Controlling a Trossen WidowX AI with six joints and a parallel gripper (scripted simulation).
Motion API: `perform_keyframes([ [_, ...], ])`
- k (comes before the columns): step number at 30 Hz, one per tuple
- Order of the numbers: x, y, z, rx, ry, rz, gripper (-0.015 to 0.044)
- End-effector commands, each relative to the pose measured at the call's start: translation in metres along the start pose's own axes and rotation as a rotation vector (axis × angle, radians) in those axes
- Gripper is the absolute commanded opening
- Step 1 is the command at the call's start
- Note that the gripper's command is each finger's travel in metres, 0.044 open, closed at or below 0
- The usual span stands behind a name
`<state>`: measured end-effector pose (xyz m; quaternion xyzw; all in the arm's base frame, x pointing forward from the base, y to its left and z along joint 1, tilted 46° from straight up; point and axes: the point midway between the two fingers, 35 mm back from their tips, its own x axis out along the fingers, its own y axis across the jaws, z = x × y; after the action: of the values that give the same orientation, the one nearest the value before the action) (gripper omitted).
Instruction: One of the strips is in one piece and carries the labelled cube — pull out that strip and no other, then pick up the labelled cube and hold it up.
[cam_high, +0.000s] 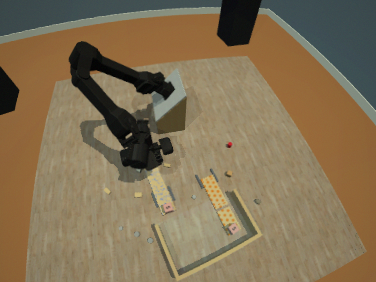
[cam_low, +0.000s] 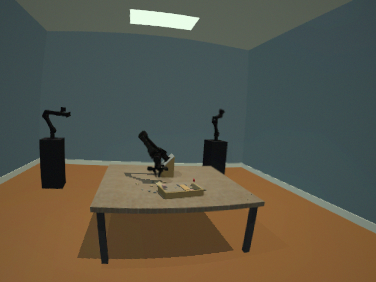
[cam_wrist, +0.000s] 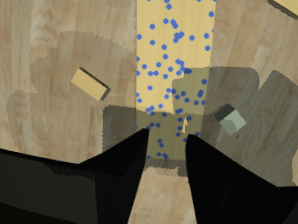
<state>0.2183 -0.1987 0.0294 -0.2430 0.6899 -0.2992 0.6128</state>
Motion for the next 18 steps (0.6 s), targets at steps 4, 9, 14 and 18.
perform_keyframes([
  [4,-0.003,0.001,0.026,0.015,0.003,-0.003,0.0289],
  [9,-0.006,0.002,0.045,0.016,0.002,-0.003,0.0420],
  [14,-0.008,0.002,0.064,0.017,0.002,-0.003,0.0440],
  [18,-0.010,0.003,0.079,0.018,0.001,-0.003,0.0440],
])
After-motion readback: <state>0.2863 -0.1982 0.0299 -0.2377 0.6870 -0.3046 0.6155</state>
